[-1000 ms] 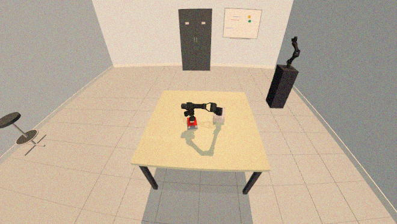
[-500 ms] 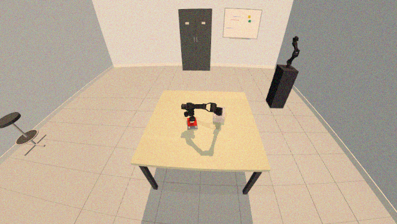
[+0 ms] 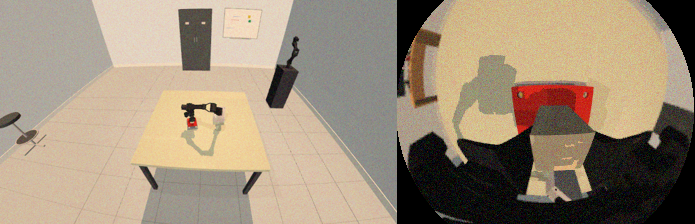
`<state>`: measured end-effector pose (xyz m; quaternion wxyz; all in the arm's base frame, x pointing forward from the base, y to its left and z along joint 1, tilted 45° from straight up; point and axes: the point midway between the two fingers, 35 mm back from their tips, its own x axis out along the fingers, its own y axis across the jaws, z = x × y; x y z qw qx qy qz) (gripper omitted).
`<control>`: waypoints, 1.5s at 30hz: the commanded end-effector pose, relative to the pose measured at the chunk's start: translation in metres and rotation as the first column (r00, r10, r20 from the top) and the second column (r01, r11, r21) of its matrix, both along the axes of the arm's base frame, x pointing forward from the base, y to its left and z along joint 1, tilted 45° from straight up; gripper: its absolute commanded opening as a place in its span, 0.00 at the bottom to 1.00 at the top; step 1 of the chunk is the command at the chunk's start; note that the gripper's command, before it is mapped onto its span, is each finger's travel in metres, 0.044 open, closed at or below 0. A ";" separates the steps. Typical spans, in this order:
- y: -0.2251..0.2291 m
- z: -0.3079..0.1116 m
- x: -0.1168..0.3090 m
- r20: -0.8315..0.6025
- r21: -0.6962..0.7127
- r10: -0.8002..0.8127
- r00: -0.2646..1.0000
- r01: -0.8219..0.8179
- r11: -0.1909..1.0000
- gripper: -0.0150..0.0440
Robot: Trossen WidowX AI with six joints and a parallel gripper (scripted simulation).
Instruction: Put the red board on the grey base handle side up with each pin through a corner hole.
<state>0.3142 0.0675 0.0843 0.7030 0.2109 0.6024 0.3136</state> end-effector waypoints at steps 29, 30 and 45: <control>-0.015 0.015 -0.001 -0.002 -0.002 0.000 1.000 0.000 1.000 1.00; -0.019 0.019 -0.002 -0.002 -0.001 0.000 1.000 0.000 1.000 1.00; -0.053 0.054 -0.008 -0.003 0.005 -0.006 1.000 0.006 1.000 1.00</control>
